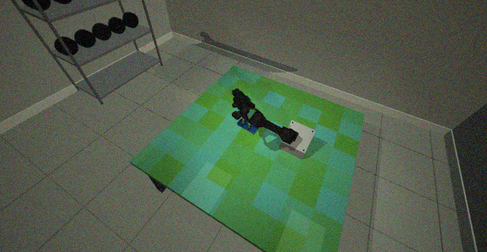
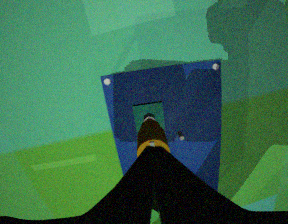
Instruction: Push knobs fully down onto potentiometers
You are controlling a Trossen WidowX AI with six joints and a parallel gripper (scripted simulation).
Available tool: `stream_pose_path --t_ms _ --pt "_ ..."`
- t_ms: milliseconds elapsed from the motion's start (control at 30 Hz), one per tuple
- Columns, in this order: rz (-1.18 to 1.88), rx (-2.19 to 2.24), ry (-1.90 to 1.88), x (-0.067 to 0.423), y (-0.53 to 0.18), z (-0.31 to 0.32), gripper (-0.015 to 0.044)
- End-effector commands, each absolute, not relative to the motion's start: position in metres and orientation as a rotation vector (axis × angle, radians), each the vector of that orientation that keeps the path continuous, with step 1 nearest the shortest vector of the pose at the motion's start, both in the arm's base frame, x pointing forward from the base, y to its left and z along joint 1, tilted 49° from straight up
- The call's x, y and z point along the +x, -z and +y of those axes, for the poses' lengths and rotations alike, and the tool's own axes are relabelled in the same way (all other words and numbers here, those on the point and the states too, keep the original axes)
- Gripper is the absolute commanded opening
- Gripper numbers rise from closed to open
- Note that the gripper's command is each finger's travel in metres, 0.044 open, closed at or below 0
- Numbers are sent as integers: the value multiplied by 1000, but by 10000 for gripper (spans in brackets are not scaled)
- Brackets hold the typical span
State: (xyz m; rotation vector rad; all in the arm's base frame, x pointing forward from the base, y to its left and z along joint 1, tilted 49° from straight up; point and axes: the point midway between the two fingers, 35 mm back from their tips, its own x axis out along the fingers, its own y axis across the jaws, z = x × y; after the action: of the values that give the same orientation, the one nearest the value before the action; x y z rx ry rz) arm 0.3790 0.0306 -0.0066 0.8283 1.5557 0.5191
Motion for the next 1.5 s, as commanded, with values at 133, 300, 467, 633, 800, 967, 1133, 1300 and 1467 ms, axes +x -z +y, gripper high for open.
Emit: stream_pose_path --t_ms 133,300,467,633,800,967,1133,1300,1467 --pt "1559 832 -521 379 11 36 0" --pt "1559 832 -521 379 11 36 0" --pt "1559 832 -521 379 11 37 0" --pt "1559 832 -521 379 13 39 0" --pt "1559 832 -521 379 13 39 0" --pt "1559 832 -521 379 14 40 0" --pt "1559 832 -521 379 15 41 0" --pt "1559 832 -521 379 15 41 0" --pt "1559 832 -521 379 15 42 0"
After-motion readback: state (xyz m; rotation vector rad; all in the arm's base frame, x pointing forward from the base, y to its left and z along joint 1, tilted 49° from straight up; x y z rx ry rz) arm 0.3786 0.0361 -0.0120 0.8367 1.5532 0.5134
